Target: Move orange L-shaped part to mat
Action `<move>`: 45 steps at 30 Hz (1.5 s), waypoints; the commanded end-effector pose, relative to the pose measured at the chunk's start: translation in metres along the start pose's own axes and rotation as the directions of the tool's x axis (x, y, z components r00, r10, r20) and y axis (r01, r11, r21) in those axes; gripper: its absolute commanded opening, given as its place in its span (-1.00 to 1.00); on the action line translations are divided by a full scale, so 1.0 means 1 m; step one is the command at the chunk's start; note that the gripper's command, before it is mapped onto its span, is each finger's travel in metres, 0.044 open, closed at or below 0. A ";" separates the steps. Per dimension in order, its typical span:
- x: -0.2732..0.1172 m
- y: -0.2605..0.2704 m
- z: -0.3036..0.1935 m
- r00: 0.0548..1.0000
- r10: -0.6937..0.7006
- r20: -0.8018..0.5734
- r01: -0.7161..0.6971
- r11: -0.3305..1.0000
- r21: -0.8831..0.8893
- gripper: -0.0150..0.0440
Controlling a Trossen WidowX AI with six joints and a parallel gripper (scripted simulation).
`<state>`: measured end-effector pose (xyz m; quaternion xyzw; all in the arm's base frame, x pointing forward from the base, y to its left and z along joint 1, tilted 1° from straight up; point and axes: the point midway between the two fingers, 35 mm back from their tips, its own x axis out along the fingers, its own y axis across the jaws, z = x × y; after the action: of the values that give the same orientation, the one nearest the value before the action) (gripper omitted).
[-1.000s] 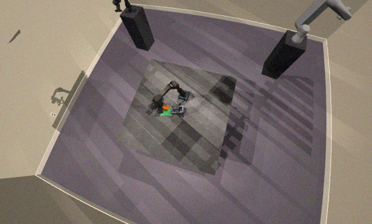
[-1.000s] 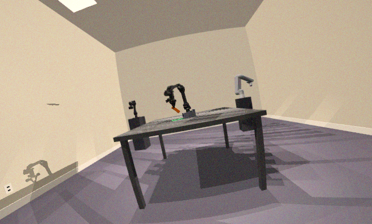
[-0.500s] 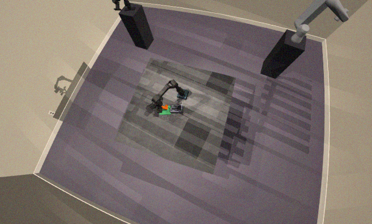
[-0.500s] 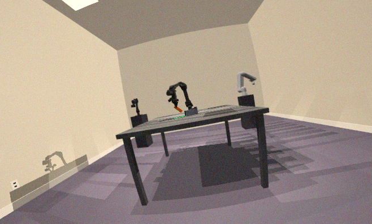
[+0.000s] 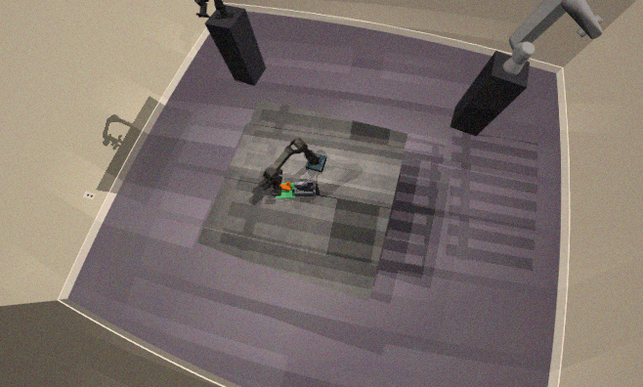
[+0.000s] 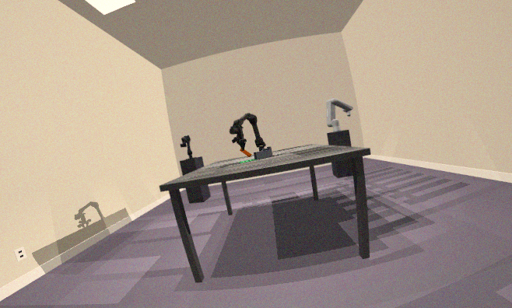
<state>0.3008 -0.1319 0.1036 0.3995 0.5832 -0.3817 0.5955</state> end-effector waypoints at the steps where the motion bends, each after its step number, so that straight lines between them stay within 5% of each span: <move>1: 0.008 0.000 0.000 1.000 0.001 -0.002 -0.001 1.000 -0.004 -0.49; 28: 0.027 -0.001 -0.001 1.000 -0.002 -0.002 0.002 1.000 -0.002 -0.49; 38: 0.025 0.000 0.000 1.000 -0.002 -0.002 0.002 1.000 -0.002 0.40; 43: -0.013 0.002 0.002 1.000 0.000 -0.002 0.000 1.000 -0.003 0.84; 45: -0.040 0.002 0.001 1.000 0.000 -0.002 0.000 1.000 -0.003 0.86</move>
<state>0.3006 -0.1315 0.1049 0.3983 0.5912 -0.3832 0.5874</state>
